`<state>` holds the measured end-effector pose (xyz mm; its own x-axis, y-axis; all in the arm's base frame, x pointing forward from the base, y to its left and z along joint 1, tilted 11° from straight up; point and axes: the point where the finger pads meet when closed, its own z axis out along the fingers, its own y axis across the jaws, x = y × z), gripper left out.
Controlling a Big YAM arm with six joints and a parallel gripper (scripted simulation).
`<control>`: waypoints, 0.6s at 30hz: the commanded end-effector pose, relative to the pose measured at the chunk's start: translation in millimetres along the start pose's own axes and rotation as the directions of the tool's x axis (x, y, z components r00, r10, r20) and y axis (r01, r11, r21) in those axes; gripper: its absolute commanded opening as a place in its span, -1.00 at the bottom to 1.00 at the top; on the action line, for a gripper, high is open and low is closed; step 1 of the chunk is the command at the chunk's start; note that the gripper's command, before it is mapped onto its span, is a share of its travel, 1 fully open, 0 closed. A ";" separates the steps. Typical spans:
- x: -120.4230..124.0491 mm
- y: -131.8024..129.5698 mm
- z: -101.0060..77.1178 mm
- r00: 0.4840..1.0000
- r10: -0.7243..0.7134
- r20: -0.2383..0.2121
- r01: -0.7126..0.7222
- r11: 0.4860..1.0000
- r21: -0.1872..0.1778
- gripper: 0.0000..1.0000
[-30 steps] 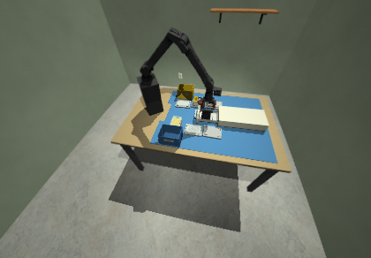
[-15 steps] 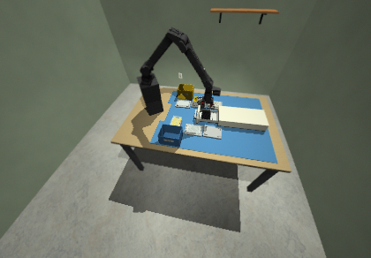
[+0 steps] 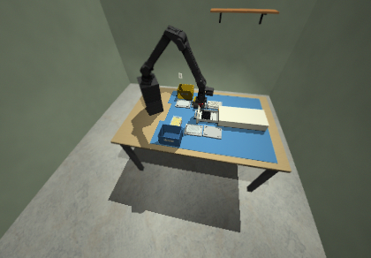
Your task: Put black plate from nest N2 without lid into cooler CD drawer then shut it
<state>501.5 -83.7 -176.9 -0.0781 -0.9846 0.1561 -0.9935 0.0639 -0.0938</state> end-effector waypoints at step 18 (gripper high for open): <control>8.2 52.0 -4.2 1.000 0.010 -0.003 -0.010 0.998 0.055 -1.00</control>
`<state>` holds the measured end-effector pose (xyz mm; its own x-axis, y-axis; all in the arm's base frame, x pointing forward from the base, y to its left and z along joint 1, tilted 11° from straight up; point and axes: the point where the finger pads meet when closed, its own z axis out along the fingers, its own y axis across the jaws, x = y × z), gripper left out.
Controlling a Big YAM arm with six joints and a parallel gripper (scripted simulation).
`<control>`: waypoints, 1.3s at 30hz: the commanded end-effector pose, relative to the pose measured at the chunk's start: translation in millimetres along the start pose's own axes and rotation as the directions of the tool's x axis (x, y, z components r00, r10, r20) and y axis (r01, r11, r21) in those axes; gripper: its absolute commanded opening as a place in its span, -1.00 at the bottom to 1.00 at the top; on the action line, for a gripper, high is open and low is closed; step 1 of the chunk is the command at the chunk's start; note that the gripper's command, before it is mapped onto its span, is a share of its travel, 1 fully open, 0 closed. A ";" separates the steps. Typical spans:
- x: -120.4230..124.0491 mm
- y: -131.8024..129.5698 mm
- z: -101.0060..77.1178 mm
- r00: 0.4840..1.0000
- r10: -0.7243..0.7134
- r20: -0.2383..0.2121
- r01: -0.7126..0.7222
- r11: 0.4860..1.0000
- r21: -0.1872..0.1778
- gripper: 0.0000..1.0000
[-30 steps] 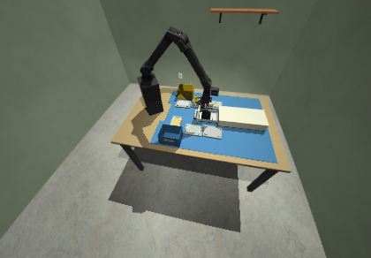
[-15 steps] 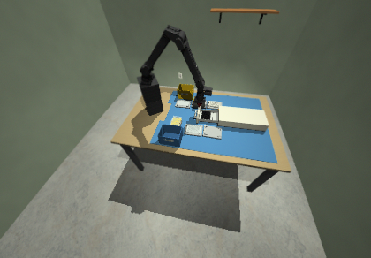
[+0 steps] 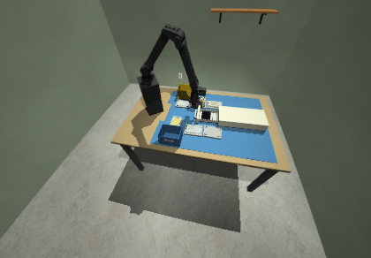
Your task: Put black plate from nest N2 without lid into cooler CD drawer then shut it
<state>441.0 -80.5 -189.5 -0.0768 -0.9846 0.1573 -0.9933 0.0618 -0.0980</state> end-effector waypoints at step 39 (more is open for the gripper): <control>5.7 20.2 36.2 1.000 0.009 0.000 -0.009 1.000 0.027 -1.00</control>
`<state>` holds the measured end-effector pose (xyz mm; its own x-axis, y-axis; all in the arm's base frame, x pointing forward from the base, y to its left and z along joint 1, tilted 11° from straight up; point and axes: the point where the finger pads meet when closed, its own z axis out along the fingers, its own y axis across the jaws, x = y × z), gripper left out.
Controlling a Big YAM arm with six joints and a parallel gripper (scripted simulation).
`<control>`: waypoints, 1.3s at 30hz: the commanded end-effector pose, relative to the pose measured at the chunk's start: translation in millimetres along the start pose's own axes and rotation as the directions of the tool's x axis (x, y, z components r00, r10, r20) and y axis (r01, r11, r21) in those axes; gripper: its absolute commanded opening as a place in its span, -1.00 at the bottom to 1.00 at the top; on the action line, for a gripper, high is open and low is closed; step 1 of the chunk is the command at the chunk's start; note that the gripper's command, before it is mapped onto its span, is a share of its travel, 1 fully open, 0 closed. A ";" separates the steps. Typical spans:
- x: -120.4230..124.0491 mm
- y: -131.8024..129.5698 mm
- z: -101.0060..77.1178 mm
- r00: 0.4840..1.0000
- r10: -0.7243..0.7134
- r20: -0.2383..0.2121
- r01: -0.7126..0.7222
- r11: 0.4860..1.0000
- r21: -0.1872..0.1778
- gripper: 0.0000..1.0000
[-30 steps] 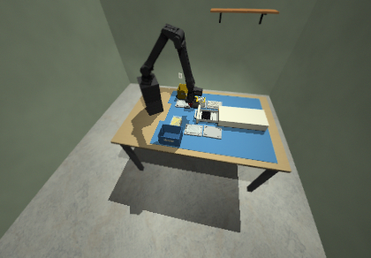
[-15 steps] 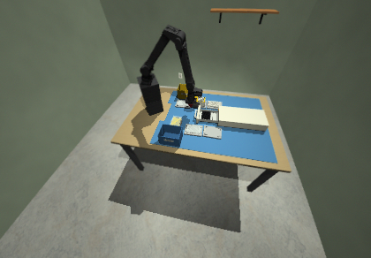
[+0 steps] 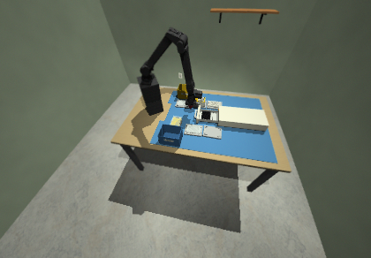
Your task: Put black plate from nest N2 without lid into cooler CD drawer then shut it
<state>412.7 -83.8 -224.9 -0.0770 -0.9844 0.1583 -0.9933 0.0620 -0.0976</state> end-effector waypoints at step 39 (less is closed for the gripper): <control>5.6 -8.7 47.9 1.000 0.008 0.001 -0.008 1.000 0.023 -1.00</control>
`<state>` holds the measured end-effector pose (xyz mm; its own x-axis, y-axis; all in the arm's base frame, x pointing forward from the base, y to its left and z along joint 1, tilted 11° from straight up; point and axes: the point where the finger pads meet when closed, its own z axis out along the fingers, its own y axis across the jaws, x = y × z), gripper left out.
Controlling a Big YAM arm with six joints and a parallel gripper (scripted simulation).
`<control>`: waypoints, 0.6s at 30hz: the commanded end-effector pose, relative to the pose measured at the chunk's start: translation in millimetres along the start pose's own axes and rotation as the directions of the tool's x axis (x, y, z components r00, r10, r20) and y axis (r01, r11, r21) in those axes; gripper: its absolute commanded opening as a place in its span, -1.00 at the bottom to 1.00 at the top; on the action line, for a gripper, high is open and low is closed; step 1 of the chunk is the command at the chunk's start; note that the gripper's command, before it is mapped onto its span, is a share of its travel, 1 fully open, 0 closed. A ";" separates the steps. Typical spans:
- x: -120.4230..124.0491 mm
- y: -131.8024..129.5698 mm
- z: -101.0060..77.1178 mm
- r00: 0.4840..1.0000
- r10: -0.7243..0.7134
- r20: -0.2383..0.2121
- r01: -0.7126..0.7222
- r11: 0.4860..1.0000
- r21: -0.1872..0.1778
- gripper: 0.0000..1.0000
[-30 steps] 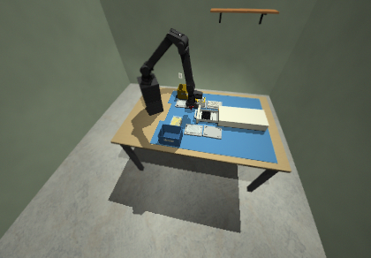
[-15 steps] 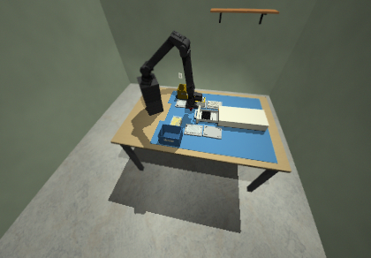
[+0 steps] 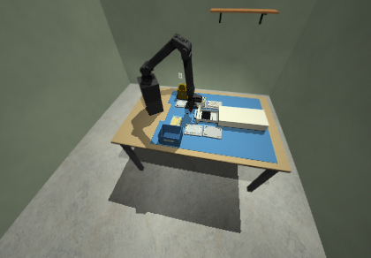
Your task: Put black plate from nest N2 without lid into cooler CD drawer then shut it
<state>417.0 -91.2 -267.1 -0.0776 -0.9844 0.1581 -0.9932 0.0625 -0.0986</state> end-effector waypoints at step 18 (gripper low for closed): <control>8.1 -22.2 6.8 1.000 0.014 -0.002 -0.014 0.998 0.056 -1.00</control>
<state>419.1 -94.3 -285.8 -0.0780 -0.9843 0.1582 -0.9930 0.0626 -0.0998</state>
